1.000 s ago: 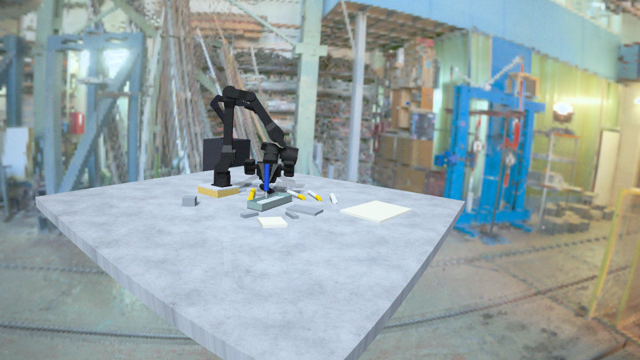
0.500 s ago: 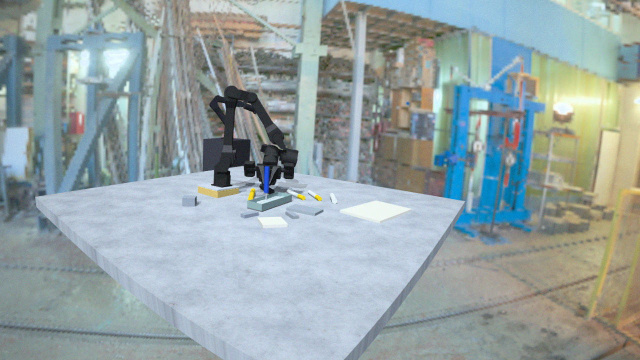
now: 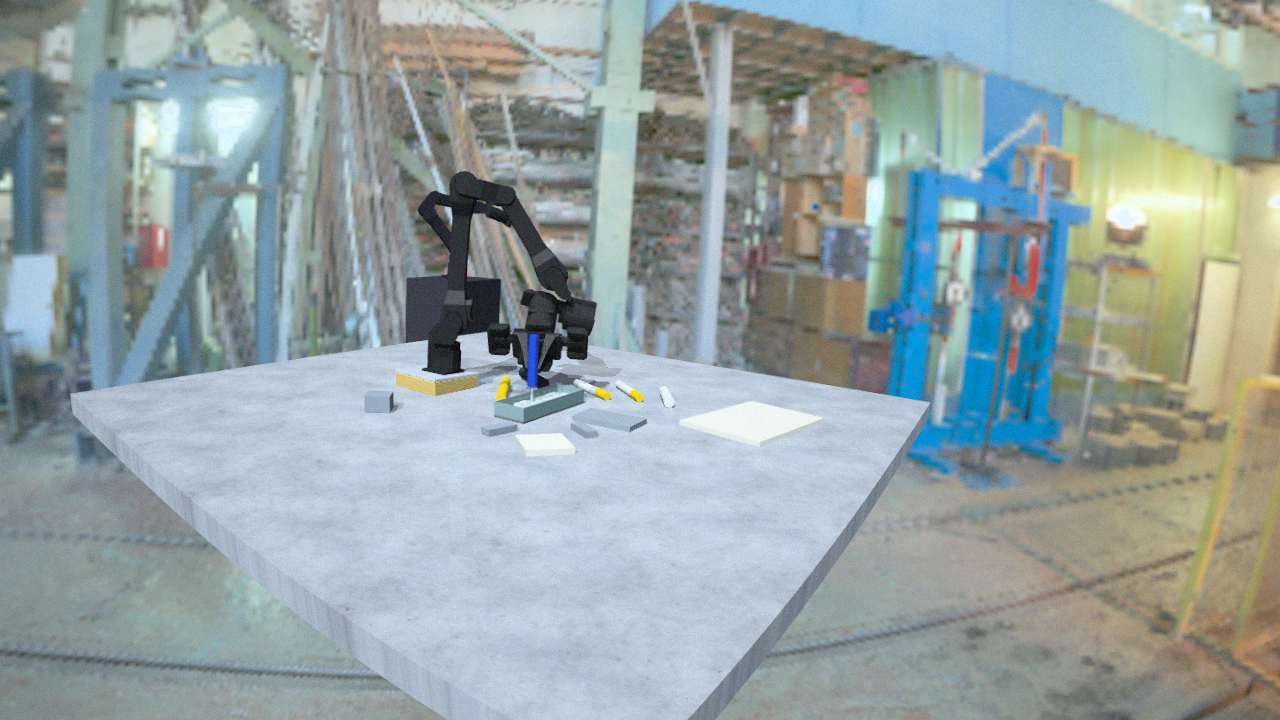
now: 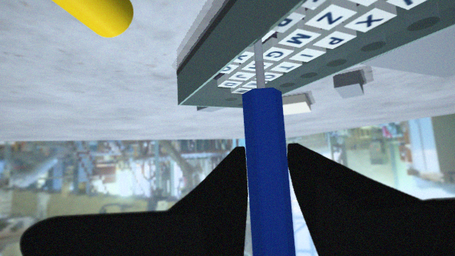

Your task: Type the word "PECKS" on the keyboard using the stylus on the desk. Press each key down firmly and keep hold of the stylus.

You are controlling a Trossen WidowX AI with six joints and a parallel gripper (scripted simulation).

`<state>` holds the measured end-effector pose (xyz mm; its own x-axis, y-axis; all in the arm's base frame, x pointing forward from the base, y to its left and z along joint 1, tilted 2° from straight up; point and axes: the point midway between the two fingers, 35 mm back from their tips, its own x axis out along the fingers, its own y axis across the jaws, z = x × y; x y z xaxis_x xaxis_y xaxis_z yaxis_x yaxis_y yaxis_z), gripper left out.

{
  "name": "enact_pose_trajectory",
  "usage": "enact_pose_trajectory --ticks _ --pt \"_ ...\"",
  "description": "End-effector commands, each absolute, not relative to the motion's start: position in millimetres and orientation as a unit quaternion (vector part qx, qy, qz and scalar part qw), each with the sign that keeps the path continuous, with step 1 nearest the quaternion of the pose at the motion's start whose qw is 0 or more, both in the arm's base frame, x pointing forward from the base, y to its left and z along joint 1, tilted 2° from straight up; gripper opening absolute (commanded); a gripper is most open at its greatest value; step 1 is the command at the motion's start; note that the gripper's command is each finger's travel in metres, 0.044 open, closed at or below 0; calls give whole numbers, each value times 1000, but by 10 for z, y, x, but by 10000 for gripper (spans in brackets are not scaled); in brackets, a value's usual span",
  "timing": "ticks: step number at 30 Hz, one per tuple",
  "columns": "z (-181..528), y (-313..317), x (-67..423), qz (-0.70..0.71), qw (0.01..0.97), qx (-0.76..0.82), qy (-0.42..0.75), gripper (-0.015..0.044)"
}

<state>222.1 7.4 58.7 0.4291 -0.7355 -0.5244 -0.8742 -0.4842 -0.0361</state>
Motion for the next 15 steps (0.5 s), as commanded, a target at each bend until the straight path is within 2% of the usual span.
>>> enact_pose_trajectory --ticks 1,15 --pt "637 71 2225 224 153 -832 484 81" --pt "960 56 2217 224 153 -832 484 81"
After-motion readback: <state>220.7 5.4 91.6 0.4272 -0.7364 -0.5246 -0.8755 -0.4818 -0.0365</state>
